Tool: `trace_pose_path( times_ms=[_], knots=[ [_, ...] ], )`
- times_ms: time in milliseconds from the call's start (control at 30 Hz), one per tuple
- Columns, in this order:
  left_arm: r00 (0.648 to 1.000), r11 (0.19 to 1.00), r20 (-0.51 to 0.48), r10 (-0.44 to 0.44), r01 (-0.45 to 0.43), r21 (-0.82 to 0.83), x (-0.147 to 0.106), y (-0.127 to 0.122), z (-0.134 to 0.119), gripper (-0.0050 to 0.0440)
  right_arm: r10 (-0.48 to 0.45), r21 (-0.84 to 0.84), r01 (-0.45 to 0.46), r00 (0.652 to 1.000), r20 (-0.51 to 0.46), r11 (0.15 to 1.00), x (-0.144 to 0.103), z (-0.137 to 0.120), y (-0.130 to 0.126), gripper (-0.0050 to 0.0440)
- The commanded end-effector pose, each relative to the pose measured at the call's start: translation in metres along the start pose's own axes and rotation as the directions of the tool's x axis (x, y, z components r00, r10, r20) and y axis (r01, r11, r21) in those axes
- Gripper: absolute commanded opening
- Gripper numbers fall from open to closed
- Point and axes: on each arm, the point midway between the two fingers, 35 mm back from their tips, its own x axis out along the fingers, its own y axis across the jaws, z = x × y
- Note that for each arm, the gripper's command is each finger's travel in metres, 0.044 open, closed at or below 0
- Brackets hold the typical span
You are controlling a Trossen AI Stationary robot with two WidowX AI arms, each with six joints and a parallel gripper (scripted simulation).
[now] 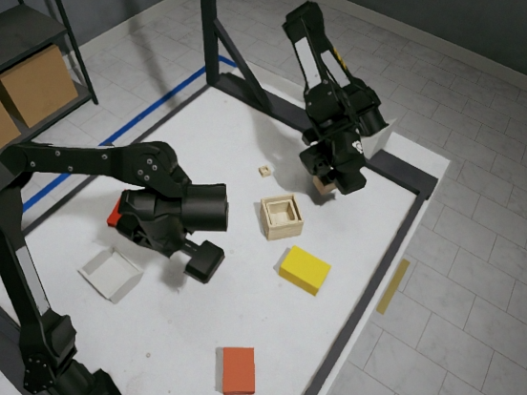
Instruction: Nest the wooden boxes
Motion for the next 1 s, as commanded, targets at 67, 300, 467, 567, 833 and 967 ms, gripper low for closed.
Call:
trace_pose_path(
  times_ms=[67, 300, 467, 567, 833, 967],
  knots=[
    [1.0, 1.0, 0.007, 0.011, -0.011, 0.006, -0.011, 0.007, 0.02, 0.0168, -0.008, -0.008, 0.008, 1.0, 0.006, 1.0, -0.002, 0.002, 0.001, 0.04],
    [1.0, 1.0, 0.007, 0.012, -0.012, 0.007, -0.02, 0.013, 0.043, 0.0168, -0.008, -0.008, 0.008, 1.0, 0.006, 1.0, -0.002, 0.002, 0.001, 0.04],
    [1.0, 1.0, 0.007, 0.012, -0.012, 0.007, -0.025, 0.015, 0.056, 0.0168, -0.008, -0.008, 0.008, 1.0, 0.006, 1.0, -0.002, 0.002, 0.001, 0.04],
    [1.0, 1.0, 0.008, 0.012, -0.012, 0.007, -0.027, 0.017, 0.062, 0.0168, -0.008, -0.008, 0.008, 1.0, 0.006, 1.0, -0.002, 0.002, 0.001, 0.04],
    [1.0, 1.0, 0.009, 0.009, -0.009, 0.008, -0.036, 0.02, 0.087, 0.0168, -0.008, -0.008, 0.008, 1.0, 0.006, 1.0, -0.002, 0.002, 0.001, 0.04],
    [1.0, 1.0, 0.01, 0.008, -0.008, 0.009, -0.039, 0.021, 0.1, 0.0168, -0.008, -0.008, 0.008, 1.0, 0.006, 1.0, -0.002, 0.002, 0.001, 0.04]
  ],
)
